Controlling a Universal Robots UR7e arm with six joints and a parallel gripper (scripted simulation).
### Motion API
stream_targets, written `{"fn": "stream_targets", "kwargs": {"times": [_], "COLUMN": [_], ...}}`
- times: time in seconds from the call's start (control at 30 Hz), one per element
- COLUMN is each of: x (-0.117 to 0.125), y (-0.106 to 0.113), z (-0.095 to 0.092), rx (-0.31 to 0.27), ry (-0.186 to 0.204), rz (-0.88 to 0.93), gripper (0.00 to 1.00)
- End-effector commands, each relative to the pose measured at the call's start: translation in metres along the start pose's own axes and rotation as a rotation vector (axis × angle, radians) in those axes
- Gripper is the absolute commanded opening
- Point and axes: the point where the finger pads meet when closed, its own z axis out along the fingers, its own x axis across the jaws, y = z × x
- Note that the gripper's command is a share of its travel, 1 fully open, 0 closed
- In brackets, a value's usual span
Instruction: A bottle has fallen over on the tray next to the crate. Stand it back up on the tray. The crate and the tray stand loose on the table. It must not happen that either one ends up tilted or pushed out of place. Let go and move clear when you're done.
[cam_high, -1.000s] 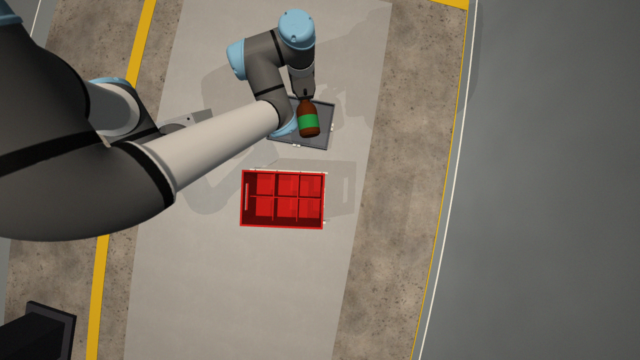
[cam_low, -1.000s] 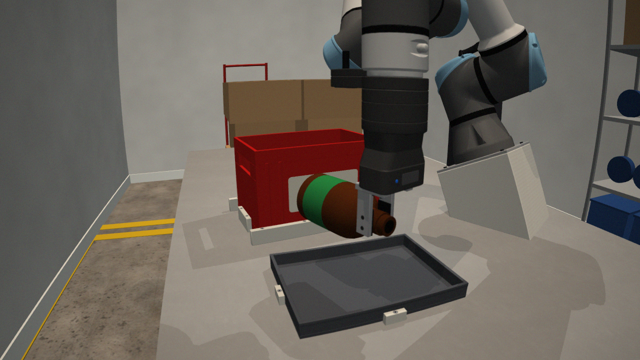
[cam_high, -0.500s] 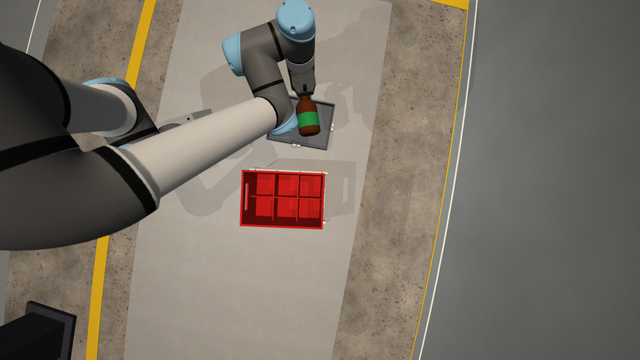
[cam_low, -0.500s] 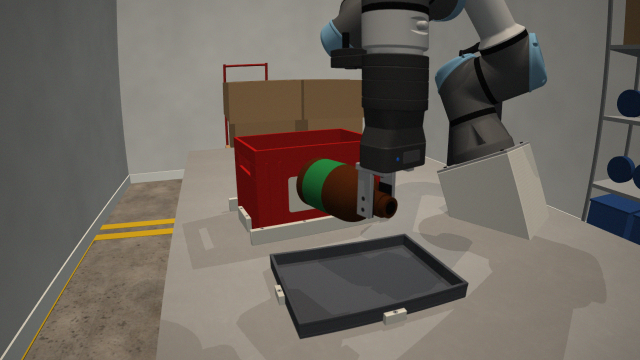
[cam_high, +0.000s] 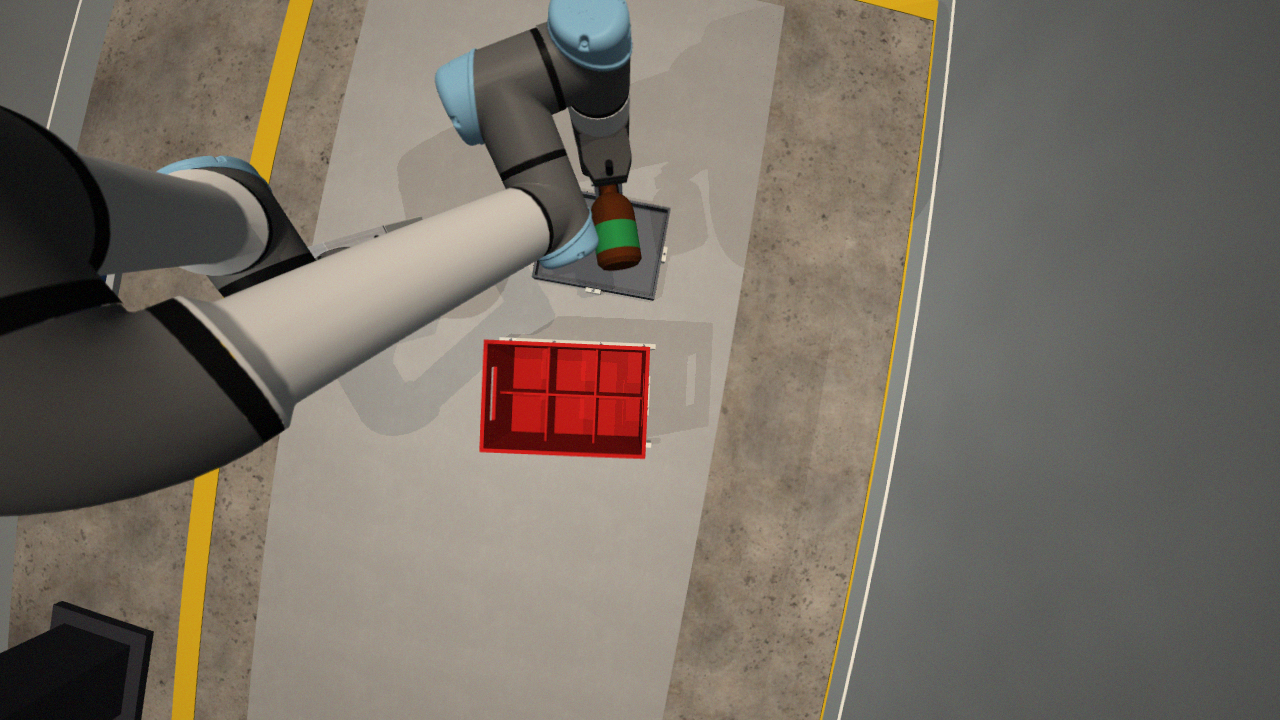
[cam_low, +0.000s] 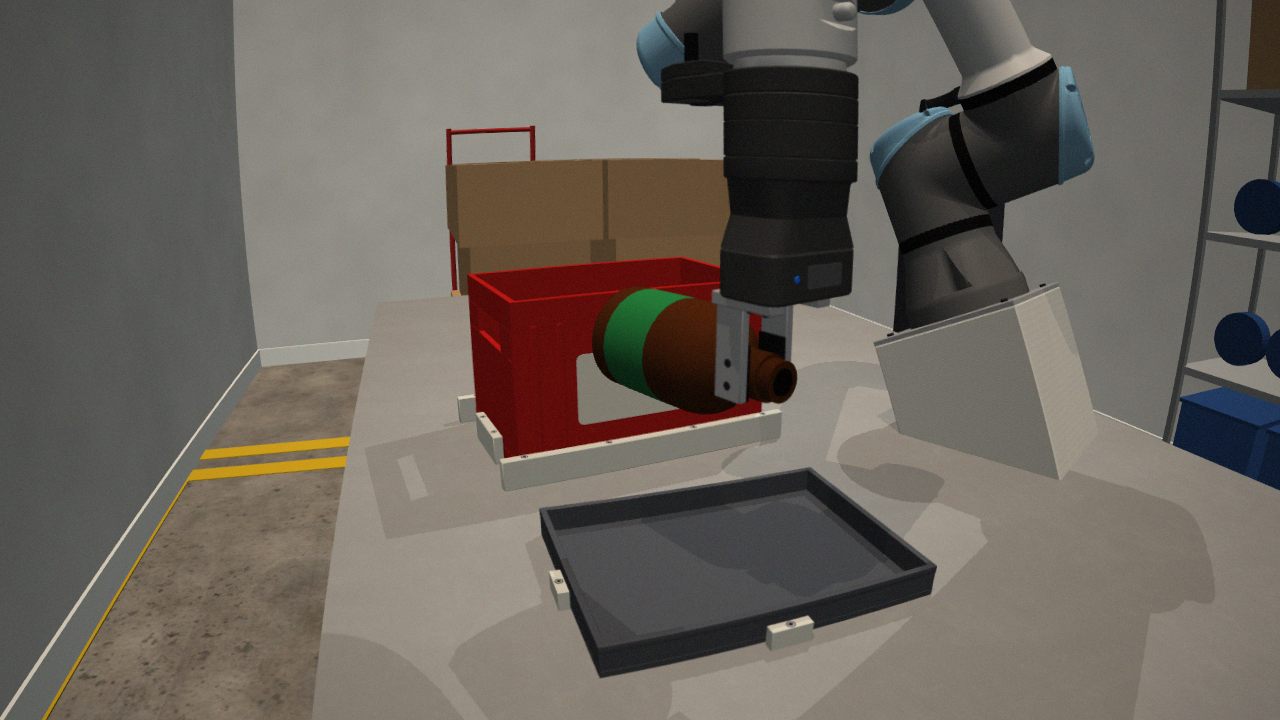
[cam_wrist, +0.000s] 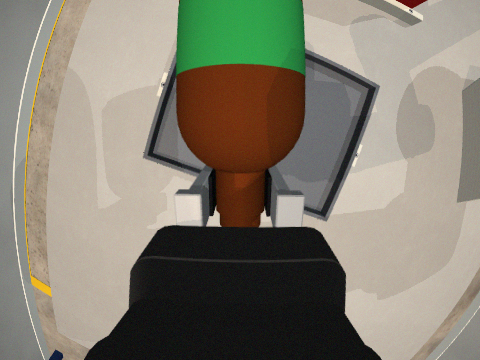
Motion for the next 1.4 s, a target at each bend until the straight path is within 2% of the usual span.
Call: {"fn": "stream_targets", "kwargs": {"times": [0.0, 0.63, 1.37], "x": [0.000, 0.000, 0.000], "y": [0.000, 0.000, 0.000], "z": [-0.007, -0.024, -0.031], "rx": [0.000, 0.000, 0.000], "ry": [-0.001, -0.001, -0.001], "rz": [0.000, 0.000, 0.000], "gripper": [0.00, 0.00, 0.00]}}
